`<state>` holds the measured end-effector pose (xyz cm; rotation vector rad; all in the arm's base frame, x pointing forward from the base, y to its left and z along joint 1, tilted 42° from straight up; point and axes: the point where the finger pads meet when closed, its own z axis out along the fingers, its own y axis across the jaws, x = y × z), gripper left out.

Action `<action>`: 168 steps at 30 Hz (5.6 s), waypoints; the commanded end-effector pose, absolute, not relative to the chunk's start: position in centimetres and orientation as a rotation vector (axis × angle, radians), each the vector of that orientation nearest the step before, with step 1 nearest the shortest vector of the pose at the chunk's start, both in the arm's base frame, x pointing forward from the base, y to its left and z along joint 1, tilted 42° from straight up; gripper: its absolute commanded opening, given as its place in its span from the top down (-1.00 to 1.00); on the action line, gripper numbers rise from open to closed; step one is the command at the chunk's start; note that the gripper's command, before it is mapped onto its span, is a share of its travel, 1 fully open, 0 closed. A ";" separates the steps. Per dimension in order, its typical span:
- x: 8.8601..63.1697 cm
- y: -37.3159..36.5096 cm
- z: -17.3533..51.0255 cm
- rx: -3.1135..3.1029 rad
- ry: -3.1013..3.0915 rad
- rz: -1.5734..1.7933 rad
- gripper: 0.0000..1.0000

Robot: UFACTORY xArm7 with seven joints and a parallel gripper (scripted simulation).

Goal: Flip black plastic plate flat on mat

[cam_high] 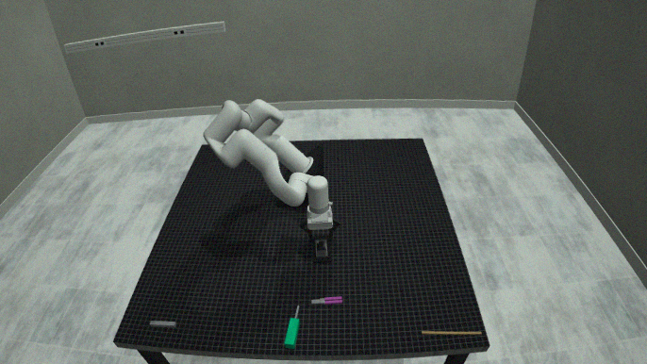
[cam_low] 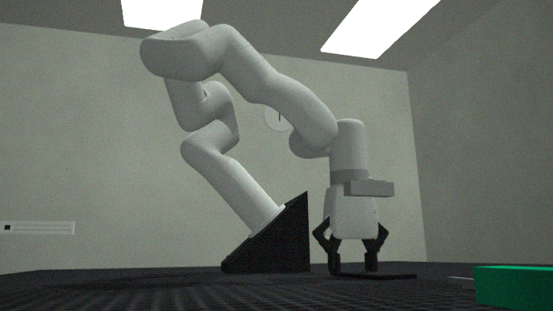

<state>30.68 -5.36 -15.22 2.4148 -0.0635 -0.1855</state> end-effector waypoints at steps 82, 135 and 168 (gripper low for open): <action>40.6 1.5 -7.6 2.354 -0.232 -0.635 -0.64; 49.5 1.5 -7.7 2.385 -0.173 -0.478 -0.64; 54.1 -0.3 -9.8 2.399 -0.138 -0.384 -0.64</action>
